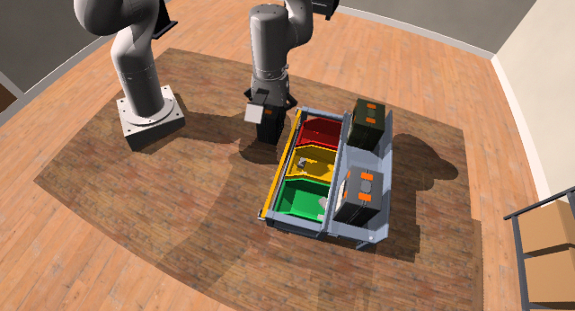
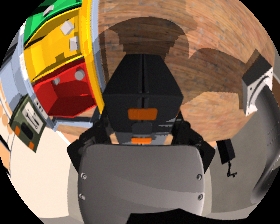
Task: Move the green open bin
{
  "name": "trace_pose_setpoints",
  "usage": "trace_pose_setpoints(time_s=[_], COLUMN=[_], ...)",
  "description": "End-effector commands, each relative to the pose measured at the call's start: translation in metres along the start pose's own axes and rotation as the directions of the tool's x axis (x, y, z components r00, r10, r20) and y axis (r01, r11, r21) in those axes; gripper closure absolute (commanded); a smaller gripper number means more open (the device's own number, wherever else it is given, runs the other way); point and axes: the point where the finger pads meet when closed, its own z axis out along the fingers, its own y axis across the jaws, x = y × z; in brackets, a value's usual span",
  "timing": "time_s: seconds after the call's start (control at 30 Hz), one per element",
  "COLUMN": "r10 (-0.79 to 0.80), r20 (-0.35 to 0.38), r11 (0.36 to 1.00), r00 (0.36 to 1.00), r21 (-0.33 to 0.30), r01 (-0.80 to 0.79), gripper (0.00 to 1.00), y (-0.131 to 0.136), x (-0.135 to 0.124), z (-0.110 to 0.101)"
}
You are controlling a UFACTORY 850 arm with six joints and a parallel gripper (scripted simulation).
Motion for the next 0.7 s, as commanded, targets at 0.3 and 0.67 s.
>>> trace_pose_setpoints(time_s=[0.3, 0.67], r10=[-0.001, -0.001], r20=[0.002, 0.002], r11=[1.0, 1.0], r00=[1.0, 1.0], r21=[0.004, 0.004], r01=[0.001, 0.001], gripper=[1.0, 0.0], y=[-0.0012, -0.0013], x=[0.0, 0.0], z=[0.0004, 0.0003])
